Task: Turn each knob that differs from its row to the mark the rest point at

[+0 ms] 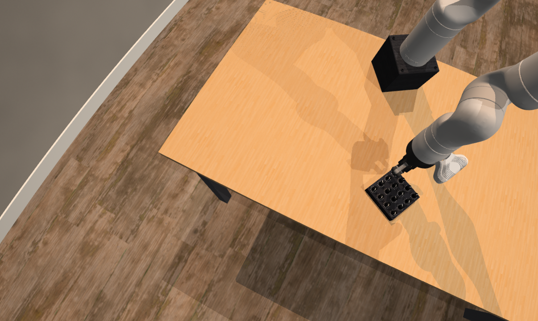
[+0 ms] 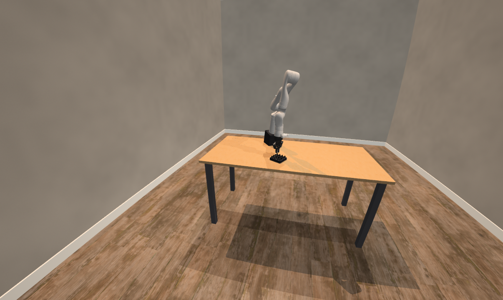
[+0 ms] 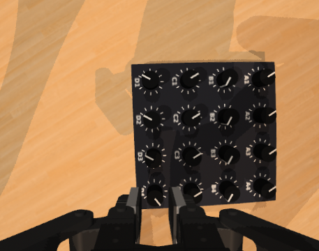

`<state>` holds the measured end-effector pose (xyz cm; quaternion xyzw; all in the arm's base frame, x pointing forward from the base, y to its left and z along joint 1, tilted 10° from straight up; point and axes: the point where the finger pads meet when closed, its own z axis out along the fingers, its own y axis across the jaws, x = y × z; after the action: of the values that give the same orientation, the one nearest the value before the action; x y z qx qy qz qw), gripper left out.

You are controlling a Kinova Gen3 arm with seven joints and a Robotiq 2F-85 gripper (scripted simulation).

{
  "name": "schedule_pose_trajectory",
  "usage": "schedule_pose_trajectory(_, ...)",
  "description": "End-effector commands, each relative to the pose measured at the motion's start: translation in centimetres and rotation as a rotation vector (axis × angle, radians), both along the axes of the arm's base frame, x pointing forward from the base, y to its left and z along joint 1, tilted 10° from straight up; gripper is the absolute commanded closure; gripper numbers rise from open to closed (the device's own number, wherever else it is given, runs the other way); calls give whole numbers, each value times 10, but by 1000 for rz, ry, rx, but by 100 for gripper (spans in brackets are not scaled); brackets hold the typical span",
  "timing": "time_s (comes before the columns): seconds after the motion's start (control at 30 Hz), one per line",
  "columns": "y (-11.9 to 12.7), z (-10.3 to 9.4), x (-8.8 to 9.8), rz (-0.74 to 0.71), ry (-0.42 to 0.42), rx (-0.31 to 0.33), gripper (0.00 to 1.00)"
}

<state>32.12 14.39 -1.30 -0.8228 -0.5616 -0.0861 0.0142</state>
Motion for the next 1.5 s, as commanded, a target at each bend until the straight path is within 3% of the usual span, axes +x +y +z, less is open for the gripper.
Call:
schedule_pose_trajectory(0.0,0,0,0,0,-1,1,81)
schedule_pose_trajectory(1.47,2,-13,2,0,-1,1,81)
